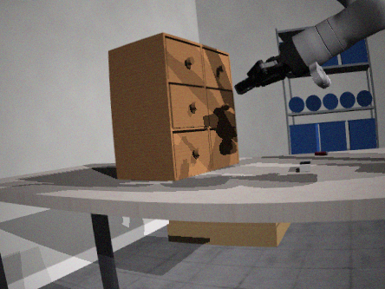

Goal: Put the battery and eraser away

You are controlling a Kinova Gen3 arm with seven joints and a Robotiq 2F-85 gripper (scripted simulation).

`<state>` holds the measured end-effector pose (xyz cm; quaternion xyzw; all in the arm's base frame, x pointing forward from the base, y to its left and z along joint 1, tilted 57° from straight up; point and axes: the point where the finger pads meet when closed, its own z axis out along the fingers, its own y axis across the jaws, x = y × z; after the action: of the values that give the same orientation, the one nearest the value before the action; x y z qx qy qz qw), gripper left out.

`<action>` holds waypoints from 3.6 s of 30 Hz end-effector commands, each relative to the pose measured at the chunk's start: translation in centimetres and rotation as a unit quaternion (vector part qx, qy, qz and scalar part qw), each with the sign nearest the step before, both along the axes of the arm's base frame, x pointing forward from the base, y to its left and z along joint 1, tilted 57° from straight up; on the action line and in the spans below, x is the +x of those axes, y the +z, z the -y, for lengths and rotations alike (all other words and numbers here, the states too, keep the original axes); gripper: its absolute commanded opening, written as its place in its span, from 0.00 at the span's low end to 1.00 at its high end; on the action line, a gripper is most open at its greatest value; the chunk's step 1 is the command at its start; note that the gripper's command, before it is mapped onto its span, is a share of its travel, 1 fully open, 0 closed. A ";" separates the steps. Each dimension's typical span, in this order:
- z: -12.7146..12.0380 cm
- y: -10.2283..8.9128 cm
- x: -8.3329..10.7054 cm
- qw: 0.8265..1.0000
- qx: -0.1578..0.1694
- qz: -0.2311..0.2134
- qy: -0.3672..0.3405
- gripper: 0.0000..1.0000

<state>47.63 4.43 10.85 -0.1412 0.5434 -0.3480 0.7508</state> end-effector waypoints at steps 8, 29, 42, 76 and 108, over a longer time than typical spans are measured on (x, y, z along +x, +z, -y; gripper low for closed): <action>-0.3 0.1 -0.4 1.000 0.008 -0.014 -0.013 0.00; -2.9 0.3 -5.0 0.963 0.099 -0.193 -0.158 0.00; -4.5 0.5 -8.0 0.907 0.155 -0.302 -0.250 0.00; -6.6 0.6 -11.2 0.820 0.213 -0.415 -0.331 0.00; -9.8 -5.9 -4.5 0.823 0.209 -0.408 -0.334 0.00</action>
<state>43.19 14.15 4.99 0.0822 0.8738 -0.3662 0.3090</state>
